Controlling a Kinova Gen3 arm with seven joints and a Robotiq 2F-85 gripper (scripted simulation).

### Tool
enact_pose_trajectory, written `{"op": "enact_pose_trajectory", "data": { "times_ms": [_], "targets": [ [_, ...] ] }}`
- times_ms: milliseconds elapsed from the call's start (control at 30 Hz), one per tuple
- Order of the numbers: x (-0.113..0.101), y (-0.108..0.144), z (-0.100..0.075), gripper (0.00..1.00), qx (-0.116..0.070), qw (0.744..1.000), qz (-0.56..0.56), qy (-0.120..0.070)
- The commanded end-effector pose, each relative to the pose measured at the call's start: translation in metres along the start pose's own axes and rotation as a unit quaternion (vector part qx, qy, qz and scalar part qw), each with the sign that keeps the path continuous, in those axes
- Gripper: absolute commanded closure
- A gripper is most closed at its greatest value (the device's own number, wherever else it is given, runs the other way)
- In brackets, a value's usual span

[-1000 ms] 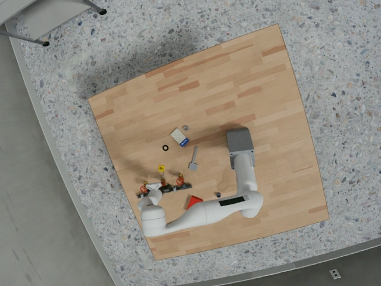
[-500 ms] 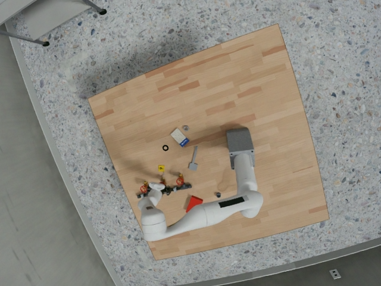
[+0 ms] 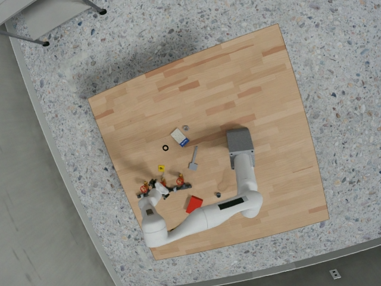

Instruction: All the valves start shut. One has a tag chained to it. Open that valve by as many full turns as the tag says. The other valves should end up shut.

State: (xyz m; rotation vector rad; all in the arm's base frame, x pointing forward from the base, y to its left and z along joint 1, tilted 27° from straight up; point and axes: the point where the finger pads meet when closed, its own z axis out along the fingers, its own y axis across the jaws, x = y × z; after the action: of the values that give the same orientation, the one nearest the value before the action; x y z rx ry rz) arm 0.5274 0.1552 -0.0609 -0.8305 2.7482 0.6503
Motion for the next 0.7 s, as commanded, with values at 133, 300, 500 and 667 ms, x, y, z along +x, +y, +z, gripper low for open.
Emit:
{"op": "enact_pose_trajectory", "data": {
  "times_ms": [133, 300, 500, 667],
  "targets": [
    [-0.0003, -0.0003, -0.0008, 0.0, 0.006, 0.988, 0.157, 0.0],
    [-0.0003, -0.0003, -0.0008, 0.0, 0.006, 0.956, 0.294, -0.001],
    [-0.0003, -0.0003, -0.0008, 0.0, 0.006, 0.895, 0.447, -0.002],
    [-0.0003, -0.0003, -0.0008, 0.0, 0.005, 0.857, 0.515, -0.002]
  ]
}}
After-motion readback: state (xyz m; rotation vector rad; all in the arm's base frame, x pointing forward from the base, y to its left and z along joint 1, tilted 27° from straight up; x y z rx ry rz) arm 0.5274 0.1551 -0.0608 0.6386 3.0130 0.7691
